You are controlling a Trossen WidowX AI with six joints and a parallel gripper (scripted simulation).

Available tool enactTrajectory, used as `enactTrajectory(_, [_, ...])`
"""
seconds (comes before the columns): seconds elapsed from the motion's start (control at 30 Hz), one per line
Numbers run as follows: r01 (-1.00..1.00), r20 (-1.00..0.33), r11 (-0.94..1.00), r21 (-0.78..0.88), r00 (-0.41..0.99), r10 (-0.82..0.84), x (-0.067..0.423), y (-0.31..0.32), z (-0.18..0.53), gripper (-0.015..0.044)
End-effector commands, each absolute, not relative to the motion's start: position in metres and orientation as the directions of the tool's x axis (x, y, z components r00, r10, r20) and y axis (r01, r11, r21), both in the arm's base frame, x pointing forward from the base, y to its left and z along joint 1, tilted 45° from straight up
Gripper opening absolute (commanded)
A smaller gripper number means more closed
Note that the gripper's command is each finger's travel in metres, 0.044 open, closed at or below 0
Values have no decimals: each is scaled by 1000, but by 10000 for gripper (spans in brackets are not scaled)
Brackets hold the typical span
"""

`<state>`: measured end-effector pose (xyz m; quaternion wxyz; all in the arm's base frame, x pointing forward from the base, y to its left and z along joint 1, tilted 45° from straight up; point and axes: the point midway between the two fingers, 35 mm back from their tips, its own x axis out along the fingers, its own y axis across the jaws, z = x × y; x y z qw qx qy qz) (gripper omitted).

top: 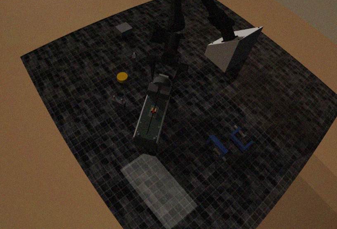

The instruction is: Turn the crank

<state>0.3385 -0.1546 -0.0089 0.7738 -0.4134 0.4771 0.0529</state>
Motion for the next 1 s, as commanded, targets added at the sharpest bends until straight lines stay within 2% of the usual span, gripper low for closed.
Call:
enactTrajectory(0.0, [-473,-780,654,-590,541,-313,340,-143,2,440])
enactTrajectory(0.17, [-473,-781,655,-589,540,-312,345,-133,12,440])
enactTrajectory(0.6, [-476,-780,653,-589,545,-307,357,-59,88,440])
enactTrajectory(0.97, [-375,-746,687,-622,550,-375,389,-48,76,440])
